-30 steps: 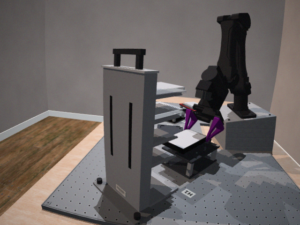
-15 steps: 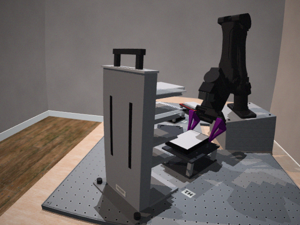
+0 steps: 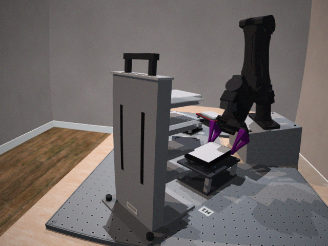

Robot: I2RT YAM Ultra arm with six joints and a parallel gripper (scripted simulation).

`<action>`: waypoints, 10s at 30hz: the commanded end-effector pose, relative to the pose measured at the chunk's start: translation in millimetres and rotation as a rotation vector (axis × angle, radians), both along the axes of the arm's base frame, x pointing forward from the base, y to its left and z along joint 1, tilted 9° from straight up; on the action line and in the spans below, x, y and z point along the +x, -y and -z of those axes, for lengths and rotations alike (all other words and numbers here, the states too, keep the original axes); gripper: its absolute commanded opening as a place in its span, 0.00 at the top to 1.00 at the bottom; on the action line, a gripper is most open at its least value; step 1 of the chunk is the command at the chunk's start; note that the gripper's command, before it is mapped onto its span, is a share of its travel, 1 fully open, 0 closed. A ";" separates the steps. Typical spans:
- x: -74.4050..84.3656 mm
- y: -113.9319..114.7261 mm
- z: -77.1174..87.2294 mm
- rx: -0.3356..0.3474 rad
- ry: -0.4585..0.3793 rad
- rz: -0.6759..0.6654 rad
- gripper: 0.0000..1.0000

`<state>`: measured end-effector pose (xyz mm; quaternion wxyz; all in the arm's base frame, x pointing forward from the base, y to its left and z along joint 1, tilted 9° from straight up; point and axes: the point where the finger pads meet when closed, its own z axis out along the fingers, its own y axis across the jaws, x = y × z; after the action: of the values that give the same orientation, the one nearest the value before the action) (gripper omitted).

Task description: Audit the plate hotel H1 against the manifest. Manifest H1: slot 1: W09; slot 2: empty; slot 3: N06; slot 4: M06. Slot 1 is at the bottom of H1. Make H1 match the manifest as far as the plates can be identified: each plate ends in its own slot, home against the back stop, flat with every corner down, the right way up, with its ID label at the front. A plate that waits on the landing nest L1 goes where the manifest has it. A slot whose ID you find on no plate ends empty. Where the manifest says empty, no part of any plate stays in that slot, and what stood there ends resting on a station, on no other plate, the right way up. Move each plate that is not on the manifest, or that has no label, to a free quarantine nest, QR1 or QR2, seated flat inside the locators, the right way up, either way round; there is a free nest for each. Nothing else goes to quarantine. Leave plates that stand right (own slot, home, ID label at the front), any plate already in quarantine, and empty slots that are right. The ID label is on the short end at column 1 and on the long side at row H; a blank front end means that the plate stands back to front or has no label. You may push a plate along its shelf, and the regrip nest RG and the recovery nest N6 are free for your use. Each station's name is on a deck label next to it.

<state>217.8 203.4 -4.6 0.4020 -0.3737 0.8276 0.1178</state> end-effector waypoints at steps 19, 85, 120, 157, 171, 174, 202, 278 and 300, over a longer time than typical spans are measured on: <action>3.0 -2.0 -2.8 0.037 0.038 -0.004 0.14; 2.2 1.8 17.5 0.036 0.038 -0.004 0.00; -8.4 5.3 -31.8 0.037 0.039 -0.004 0.00; -21.7 8.2 -101.2 0.038 0.039 -0.003 0.00; -27.0 8.7 -132.8 0.038 0.039 -0.003 0.00; -28.3 8.9 -140.7 0.038 0.039 -0.003 0.00; -52.6 -32.7 -156.1 -0.165 0.040 -0.258 0.00; -114.1 -154.3 -141.1 -1.038 0.043 -1.340 0.00; -103.3 -155.7 -75.4 -1.038 0.043 -1.340 0.00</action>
<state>113.5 350.4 71.1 0.0218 -0.9236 0.3754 -0.0753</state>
